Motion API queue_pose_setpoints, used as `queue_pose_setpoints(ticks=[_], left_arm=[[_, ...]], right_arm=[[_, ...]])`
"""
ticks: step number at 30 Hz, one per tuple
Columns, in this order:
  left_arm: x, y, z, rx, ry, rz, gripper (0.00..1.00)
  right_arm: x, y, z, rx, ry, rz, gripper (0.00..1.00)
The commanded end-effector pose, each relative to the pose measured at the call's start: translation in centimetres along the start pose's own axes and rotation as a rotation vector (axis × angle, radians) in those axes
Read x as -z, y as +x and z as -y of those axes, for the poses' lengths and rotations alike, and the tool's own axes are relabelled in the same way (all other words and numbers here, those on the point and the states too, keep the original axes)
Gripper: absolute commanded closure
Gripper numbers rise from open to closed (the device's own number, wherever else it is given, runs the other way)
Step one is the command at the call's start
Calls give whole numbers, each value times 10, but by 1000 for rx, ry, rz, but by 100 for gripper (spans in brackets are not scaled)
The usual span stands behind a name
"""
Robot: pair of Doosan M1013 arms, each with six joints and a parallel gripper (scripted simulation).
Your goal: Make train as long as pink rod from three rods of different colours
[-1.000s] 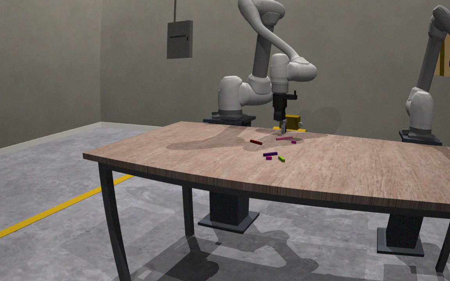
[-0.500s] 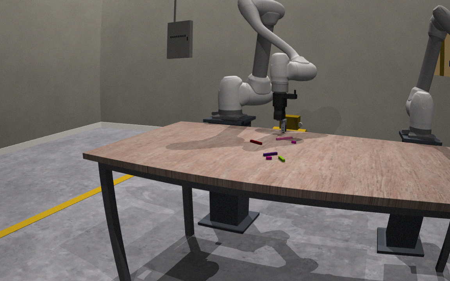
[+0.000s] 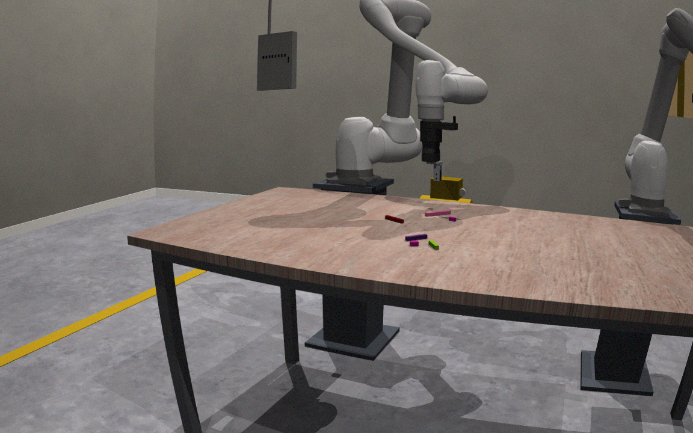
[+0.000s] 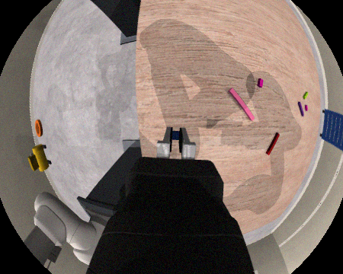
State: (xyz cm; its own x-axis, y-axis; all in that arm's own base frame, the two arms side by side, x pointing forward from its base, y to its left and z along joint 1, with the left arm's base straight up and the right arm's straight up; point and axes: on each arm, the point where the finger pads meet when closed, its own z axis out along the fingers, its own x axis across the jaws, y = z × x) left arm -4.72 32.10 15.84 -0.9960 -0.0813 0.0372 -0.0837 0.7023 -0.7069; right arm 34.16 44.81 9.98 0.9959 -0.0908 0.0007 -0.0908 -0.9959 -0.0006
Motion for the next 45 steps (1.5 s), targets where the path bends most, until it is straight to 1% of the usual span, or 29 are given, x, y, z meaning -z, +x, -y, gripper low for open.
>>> queue_pose_setpoints(ticks=[1,4,13,15,17,24,26,27,28,35,41,45], left_arm=[[1,0,0,0,-1,0,0],[1,0,0,0,-1,0,0],[1,0,0,0,-1,0,0],[1,0,0,0,-1,0,0],[1,0,0,0,-1,0,0],[1,0,0,0,-1,0,0],[1,0,0,0,-1,0,0],[1,0,0,0,-1,0,0],[1,0,0,0,-1,0,0],[1,0,0,0,-1,0,0],[1,0,0,0,-1,0,0],[1,0,0,0,-1,0,0]], right_arm=[[17,0,0,0,0,0,76],[21,0,0,0,0,0,76],[21,0,0,0,0,0,76],[22,5,6,-9,0,0,76],[26,29,35,-56,0,0,76],[31,73,88,-144,0,0,76],[31,73,88,-144,0,0,76],[32,92,111,-183,0,0,76],[32,97,116,-191,0,0,76],[29,143,170,-287,0,0,76],[23,183,216,-375,1,0,76],[22,187,221,-384,1,0,76]])
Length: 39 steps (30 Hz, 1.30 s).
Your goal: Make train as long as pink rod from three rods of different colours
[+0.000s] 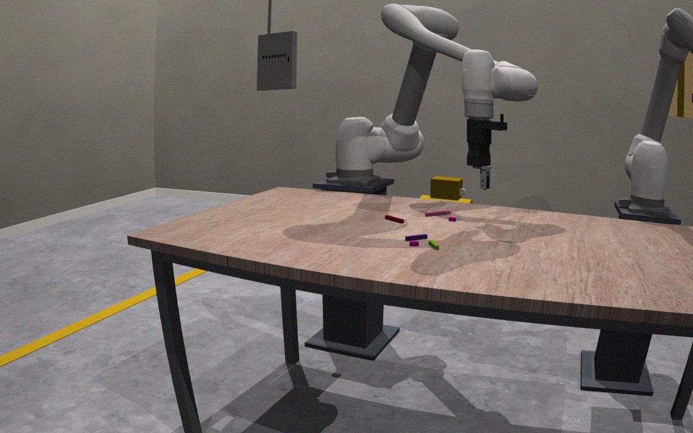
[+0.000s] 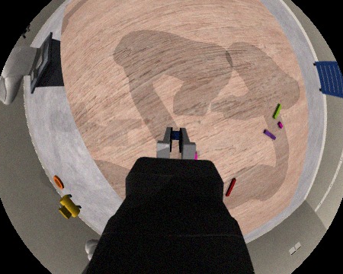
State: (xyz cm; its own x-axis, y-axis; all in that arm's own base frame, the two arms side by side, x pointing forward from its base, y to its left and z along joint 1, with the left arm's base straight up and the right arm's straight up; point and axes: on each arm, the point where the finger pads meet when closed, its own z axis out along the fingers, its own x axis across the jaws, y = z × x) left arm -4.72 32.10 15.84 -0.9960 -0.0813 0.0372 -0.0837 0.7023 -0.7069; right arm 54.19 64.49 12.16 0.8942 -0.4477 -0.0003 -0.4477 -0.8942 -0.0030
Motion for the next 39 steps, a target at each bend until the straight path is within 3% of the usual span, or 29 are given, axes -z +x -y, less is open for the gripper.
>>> queue_pose_setpoints(ticks=[1,19,39], left_arm=[[1,0,0,0,-1,0,0],[1,0,0,0,-1,0,0],[1,0,0,0,-1,0,0]], right_arm=[[0,3,9,-11,-2,0,76],[-5,3,9,-11,-2,0,76],[-74,3,9,-11,-2,0,76]])
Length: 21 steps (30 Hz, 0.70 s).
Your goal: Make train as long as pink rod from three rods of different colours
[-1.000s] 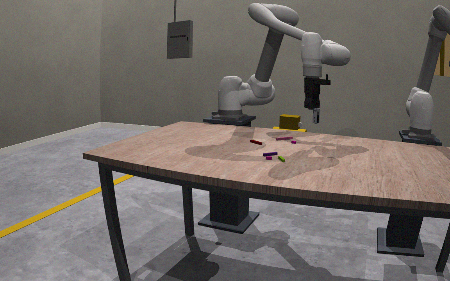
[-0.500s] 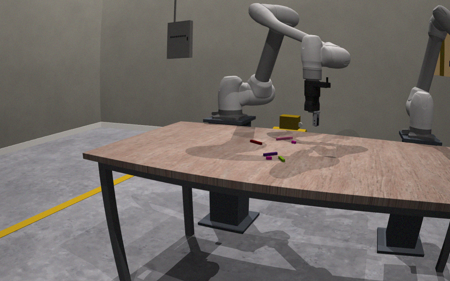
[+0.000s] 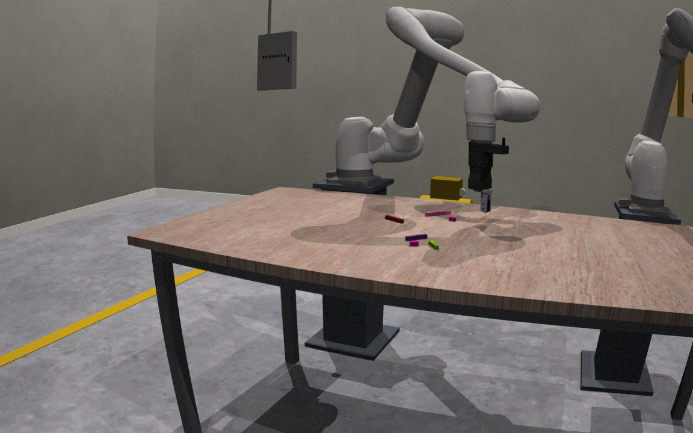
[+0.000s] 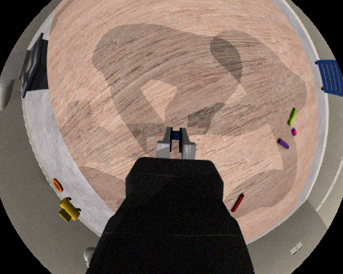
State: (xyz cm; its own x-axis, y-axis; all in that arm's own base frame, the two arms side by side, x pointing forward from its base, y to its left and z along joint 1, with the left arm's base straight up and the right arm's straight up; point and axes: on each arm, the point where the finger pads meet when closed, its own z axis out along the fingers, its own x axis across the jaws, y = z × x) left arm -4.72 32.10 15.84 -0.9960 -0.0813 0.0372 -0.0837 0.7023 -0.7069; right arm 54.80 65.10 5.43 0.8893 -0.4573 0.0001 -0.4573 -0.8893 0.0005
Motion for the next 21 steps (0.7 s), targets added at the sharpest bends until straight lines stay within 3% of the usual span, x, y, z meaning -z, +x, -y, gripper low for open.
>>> queue_pose_setpoints(ticks=[1,7,21], left_arm=[[1,0,0,0,-1,0,0],[1,0,0,0,-1,0,0],[1,0,0,0,-1,0,0]], right_arm=[[-9,0,1,0,2,0,76],[-20,0,1,0,2,0,76],[-20,0,1,0,2,0,76]])
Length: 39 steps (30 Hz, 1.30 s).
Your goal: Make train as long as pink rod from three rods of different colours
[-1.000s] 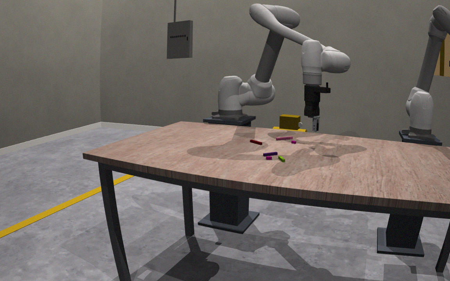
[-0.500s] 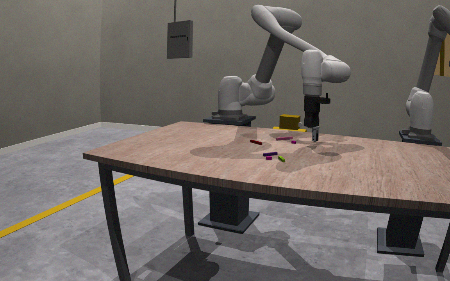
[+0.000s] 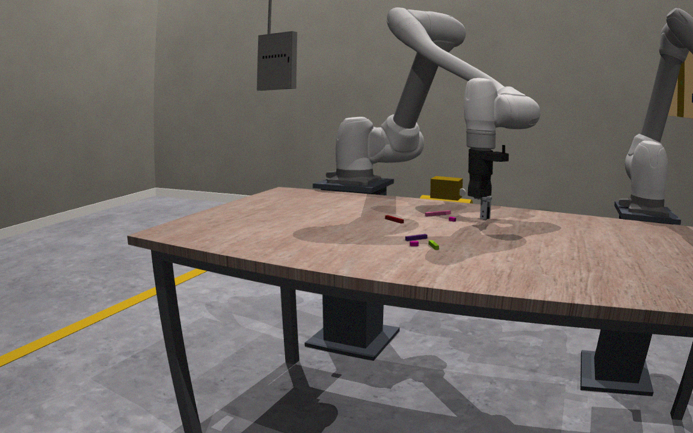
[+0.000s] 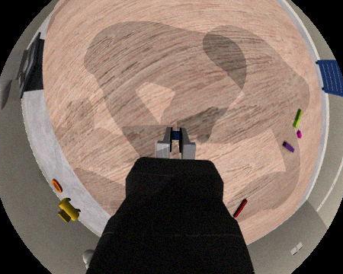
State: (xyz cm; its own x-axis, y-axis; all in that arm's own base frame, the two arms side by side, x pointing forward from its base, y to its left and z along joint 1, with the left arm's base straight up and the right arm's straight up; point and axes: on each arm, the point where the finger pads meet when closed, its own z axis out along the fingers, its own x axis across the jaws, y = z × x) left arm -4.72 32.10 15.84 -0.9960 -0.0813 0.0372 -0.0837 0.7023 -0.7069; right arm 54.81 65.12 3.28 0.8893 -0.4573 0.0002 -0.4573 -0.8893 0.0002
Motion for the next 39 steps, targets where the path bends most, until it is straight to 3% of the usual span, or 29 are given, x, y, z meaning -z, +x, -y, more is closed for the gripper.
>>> queue_pose_setpoints(ticks=[1,39], left_arm=[[1,0,0,0,-1,0,0],[1,0,0,0,-1,0,0]], right_arm=[[1,0,0,0,1,0,76],[-5,0,0,0,1,0,76]])
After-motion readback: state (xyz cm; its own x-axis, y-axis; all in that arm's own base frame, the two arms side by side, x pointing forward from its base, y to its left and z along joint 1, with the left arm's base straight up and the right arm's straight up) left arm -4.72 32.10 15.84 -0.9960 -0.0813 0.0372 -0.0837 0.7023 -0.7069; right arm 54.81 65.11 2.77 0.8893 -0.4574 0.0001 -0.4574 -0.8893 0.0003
